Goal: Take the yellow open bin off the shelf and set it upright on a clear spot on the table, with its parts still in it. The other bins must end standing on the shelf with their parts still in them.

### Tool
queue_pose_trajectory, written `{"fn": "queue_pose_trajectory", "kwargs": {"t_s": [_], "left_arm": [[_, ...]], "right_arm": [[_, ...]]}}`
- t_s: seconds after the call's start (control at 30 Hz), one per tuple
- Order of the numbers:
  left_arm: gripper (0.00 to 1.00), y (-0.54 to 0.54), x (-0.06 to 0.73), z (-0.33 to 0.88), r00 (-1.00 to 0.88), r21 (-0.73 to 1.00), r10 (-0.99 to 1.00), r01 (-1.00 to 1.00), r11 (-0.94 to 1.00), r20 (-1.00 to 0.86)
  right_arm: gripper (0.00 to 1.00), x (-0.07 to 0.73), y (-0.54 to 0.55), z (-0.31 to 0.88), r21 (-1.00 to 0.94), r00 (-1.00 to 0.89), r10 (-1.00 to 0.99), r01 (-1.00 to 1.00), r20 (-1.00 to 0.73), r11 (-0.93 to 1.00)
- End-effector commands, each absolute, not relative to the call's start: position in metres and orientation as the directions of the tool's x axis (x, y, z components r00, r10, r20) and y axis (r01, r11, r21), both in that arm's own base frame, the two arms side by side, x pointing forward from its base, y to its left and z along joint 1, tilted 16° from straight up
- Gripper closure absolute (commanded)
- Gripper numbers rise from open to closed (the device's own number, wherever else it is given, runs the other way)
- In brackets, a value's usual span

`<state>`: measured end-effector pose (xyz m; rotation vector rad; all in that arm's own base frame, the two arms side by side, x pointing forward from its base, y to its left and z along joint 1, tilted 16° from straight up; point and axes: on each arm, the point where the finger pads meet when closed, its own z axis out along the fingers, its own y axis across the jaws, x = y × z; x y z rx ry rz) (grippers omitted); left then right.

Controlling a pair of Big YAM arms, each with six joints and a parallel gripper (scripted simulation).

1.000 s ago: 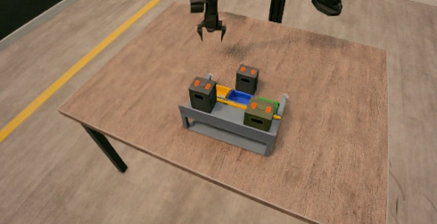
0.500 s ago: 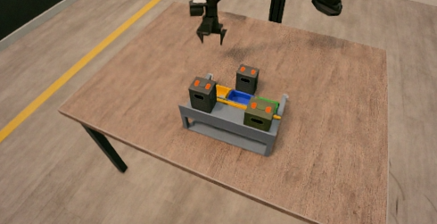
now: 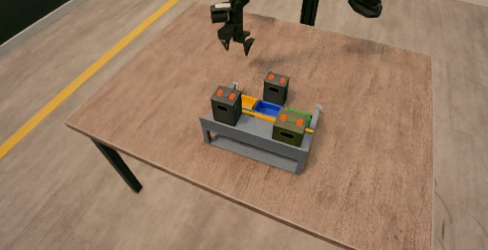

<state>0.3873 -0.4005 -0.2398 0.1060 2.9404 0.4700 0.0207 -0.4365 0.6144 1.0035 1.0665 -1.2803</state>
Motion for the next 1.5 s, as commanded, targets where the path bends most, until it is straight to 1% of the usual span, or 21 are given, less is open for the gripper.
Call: {"fn": "queue_pose_trajectory", "kwargs": {"t_s": [0.0,0.37,0.43,0.47,0.53,0.93,1.0,1.03,1.47], "left_arm": [[0.0,-0.42,0.418,-0.211,-0.97,0.283,0.191,0.142,0.948,-0.15],[0.0,-0.403,0.446,-0.199,-0.902,0.3,0.427,0.392,0.869,-0.057],[0.0,-0.403,0.446,-0.199,-0.902,0.3,0.427,0.392,0.869,-0.057],[0.0,-0.395,0.442,-0.212,-0.894,0.309,0.448,0.42,0.854,-0.025],[0.0,-0.396,0.451,-0.201,-0.872,0.302,0.488,0.459,0.835,-0.023],[0.0,-0.375,0.48,-0.186,-0.71,0.279,0.701,0.688,0.67,0.067],[0.0,-0.375,0.48,-0.186,-0.71,0.279,0.701,0.688,0.67,0.067],[0.0,-0.369,0.477,-0.197,-0.693,0.274,0.715,0.708,0.651,0.094],[0.0,-0.351,0.507,-0.173,-0.481,0.228,0.865,0.867,0.444,0.145]], "right_arm": [[0.0,0.017,-0.427,0.626,0.0,0.011,-0.266,0.999,-0.964,0.041],[0.0,0.017,-0.427,0.626,0.0,0.011,-0.266,0.999,-0.964,0.041],[0.0,0.017,-0.427,0.626,0.0,0.011,-0.266,0.999,-0.964,0.041],[0.0,0.017,-0.427,0.626,0.0,0.011,-0.266,0.999,-0.964,0.041],[0.0,0.017,-0.427,0.626,0.0,0.011,-0.266,0.999,-0.964,0.041],[0.0,0.017,-0.427,0.626,0.0,0.011,-0.266,0.999,-0.964,0.041],[0.0,0.017,-0.427,0.626,0.0,0.011,-0.266,0.999,-0.964,0.041],[0.0,0.017,-0.427,0.626,0.0,0.011,-0.266,0.999,-0.964,0.041],[0.0,0.017,-0.427,0.626,0.0,0.011,-0.266,0.999,-0.964,0.041]]}}
